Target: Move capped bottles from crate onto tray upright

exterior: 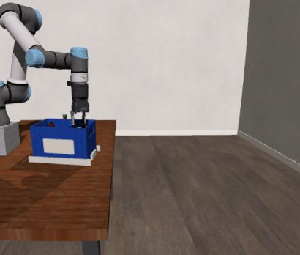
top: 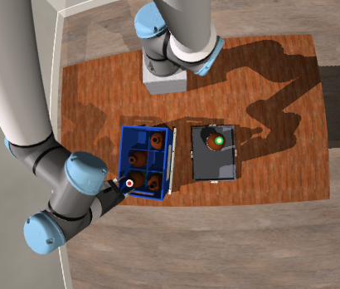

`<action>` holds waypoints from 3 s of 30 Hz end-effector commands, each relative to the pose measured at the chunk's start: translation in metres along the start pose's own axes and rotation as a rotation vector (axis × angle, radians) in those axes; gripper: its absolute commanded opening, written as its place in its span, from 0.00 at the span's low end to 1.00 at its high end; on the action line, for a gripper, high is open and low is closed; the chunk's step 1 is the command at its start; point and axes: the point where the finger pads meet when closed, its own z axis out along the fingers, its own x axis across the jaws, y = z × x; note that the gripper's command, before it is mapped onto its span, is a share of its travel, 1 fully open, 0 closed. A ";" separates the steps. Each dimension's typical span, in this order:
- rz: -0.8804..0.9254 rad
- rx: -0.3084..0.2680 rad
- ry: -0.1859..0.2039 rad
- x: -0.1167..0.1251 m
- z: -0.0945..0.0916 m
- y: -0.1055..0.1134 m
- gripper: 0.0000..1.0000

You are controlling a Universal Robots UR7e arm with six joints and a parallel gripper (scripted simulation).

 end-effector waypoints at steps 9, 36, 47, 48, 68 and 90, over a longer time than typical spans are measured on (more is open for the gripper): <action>0.000 -0.002 0.001 0.000 0.005 0.001 1.00; 0.000 -0.002 0.001 0.001 0.030 0.000 1.00; 0.000 -0.002 0.001 0.001 0.038 0.000 1.00; 0.000 -0.002 0.001 0.001 0.039 0.000 1.00; 0.000 -0.002 0.001 0.001 0.055 0.001 1.00; 0.000 -0.002 0.001 0.001 0.055 0.001 0.00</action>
